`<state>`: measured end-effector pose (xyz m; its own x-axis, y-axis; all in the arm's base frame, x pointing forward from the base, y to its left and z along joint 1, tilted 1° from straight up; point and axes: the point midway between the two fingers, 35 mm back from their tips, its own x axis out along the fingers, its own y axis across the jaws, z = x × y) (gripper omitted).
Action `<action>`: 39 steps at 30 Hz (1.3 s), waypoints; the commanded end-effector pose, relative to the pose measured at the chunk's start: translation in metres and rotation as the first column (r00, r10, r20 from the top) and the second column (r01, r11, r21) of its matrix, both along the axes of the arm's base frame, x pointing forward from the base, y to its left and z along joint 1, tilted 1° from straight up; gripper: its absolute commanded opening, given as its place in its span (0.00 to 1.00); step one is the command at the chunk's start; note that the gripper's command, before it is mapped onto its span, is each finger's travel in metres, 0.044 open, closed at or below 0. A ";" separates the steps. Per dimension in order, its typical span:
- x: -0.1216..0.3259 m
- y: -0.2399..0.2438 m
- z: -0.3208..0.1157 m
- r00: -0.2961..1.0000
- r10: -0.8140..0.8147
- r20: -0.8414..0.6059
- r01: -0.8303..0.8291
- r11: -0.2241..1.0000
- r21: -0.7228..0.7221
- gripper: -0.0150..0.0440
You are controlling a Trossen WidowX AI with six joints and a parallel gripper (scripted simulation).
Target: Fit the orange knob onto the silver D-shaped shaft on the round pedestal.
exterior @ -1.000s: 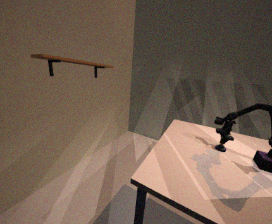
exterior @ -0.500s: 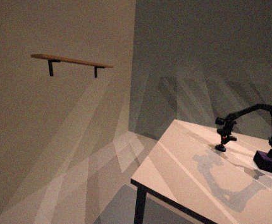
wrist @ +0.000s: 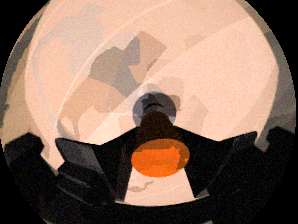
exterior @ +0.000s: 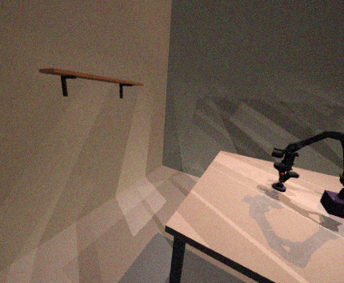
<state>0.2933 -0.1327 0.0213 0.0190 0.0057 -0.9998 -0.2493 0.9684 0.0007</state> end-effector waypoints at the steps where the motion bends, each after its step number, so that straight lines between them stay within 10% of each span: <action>1: 0.004 -0.003 0.003 1.000 0.005 0.004 -0.005 1.000 -0.006 0.25; 39: -0.002 0.000 -0.002 0.977 0.213 0.003 -0.213 0.977 -0.011 0.25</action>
<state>0.2917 -0.1318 0.0204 0.0191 0.0056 -0.9998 -0.4388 0.8986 -0.0034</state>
